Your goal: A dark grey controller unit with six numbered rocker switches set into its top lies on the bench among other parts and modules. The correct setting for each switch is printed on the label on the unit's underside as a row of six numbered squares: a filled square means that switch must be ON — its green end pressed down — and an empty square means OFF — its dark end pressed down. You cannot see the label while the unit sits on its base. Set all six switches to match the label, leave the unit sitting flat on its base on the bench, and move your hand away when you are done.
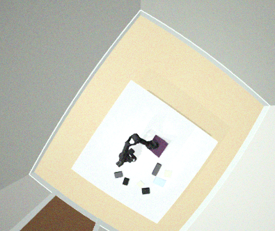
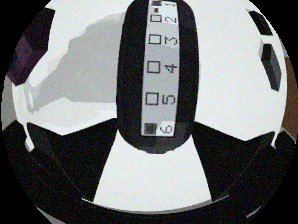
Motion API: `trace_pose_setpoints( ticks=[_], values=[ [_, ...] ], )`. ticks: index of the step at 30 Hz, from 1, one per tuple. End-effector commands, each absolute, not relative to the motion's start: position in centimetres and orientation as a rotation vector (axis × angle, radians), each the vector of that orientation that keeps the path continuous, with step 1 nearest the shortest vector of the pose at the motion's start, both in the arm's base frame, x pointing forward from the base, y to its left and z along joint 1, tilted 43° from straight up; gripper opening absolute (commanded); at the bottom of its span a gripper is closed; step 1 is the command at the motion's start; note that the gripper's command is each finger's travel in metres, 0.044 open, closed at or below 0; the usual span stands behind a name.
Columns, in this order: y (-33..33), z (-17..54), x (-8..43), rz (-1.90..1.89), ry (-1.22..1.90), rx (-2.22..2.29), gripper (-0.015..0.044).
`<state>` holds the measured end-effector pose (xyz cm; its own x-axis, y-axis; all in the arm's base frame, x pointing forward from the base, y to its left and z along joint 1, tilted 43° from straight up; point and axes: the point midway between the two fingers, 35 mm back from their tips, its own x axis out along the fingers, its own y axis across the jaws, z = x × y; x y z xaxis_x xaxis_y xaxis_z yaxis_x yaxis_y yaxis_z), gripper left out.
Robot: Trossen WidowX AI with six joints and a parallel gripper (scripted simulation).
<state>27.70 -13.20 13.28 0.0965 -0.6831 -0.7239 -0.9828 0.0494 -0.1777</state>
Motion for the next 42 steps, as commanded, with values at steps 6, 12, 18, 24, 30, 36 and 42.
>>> trace_pose_setpoints(
  ticks=[6, 12, 18, 24, 30, 36, 42],
  values=[
    [-12.3, 13.8, 27.8, 0.559, 1.642, -1.704, 0.0336],
    [-11.8, 14.0, 27.8, 0.559, 1.641, -1.704, 0.0336],
    [-11.4, 14.1, 27.8, 0.559, 1.641, -1.704, 0.0336],
    [-10.9, 14.3, 27.8, 0.559, 1.641, -1.703, 0.0336],
    [-10.4, 14.4, 27.8, 0.56, 1.641, -1.703, 0.0336],
    [-10.0, 14.5, 27.8, 0.56, 1.641, -1.703, 0.0336],
    [-9.5, 14.6, 27.8, 0.56, 1.641, -1.703, 0.0336]
  ],
)
